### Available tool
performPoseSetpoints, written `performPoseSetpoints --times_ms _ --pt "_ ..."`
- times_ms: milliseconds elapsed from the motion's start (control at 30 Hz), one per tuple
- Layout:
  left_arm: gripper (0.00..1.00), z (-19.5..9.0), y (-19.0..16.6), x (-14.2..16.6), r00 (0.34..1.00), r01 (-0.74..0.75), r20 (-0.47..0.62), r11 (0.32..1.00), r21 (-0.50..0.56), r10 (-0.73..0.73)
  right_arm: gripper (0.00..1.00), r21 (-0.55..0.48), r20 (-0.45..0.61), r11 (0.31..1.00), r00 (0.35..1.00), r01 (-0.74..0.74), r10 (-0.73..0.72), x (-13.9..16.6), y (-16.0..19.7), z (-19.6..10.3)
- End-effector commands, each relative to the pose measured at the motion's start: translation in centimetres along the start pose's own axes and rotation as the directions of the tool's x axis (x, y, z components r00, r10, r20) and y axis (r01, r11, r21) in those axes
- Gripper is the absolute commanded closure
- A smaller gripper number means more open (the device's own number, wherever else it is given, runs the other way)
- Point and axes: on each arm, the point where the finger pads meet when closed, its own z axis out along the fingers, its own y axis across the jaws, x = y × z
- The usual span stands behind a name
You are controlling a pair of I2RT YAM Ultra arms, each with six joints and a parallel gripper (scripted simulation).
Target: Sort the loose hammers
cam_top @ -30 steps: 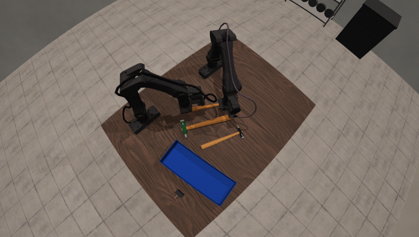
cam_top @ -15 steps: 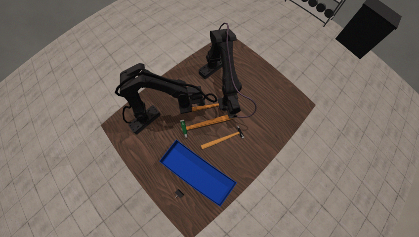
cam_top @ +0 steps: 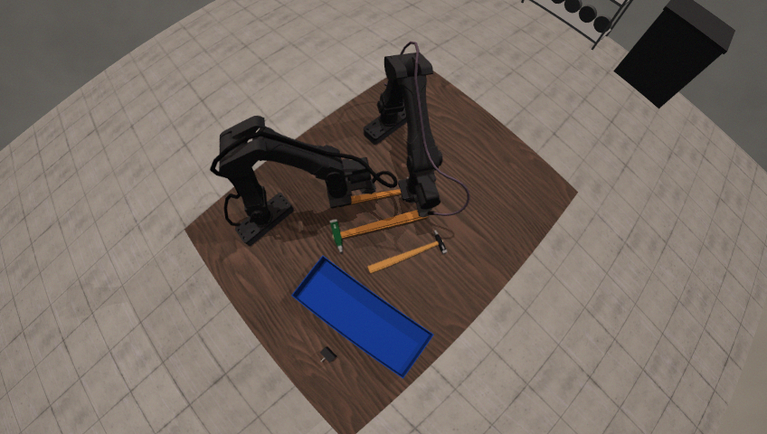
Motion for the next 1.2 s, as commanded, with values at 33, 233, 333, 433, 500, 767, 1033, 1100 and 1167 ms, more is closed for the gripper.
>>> performPoseSetpoints --times_ms 33,233,333,433,500,767,1033,1100,1167 --pt "0.89 0.3 1.1 0.2 1.000 0.004 -0.013 0.999 -0.038 -0.004 0.80 0.008 -0.107 1.000 0.994 -0.005 0.006 2.9 0.0 0.8" --pt "0.89 -0.1 2.4 -0.3 1.000 0.020 0.011 0.996 -0.085 -0.019 0.80 0.008 -0.163 1.000 0.987 -0.004 0.005 4.4 0.0 1.0" --pt "0.89 -0.3 3.1 -0.6 0.999 0.034 0.021 0.993 -0.110 -0.032 0.80 0.009 -0.191 1.000 0.982 -0.003 0.005 5.1 0.0 1.1" --pt "0.89 -0.4 3.3 -0.6 0.999 0.037 0.023 0.993 -0.117 -0.034 0.80 0.009 -0.200 1.000 0.980 -0.003 0.005 5.4 0.0 1.2" --pt "0.89 -0.5 3.6 -0.7 0.999 0.041 0.027 0.991 -0.127 -0.037 0.80 0.009 -0.206 1.000 0.979 -0.003 0.005 5.6 0.0 1.3" --pt "0.89 0.0 3.8 0.0 1.000 0.011 -0.011 0.998 -0.055 -0.011 0.80 0.008 -0.251 1.000 0.968 -0.003 0.005 6.6 0.0 1.4" --pt "0.89 0.1 3.9 -0.2 1.000 -0.004 -0.003 1.000 -0.002 0.004 0.80 0.005 -0.259 1.000 0.966 -0.004 0.005 6.9 0.1 1.5" --pt "0.89 0.1 3.9 -0.2 1.000 -0.004 -0.003 1.000 -0.002 0.004 0.80 0.005 -0.259 1.000 0.966 -0.004 0.005 6.9 0.1 1.5" --pt "0.89 0.1 3.9 -0.2 1.000 -0.004 -0.003 1.000 -0.002 0.004 0.80 0.009 -0.250 1.000 0.968 -0.009 0.011 6.7 -0.1 1.3"
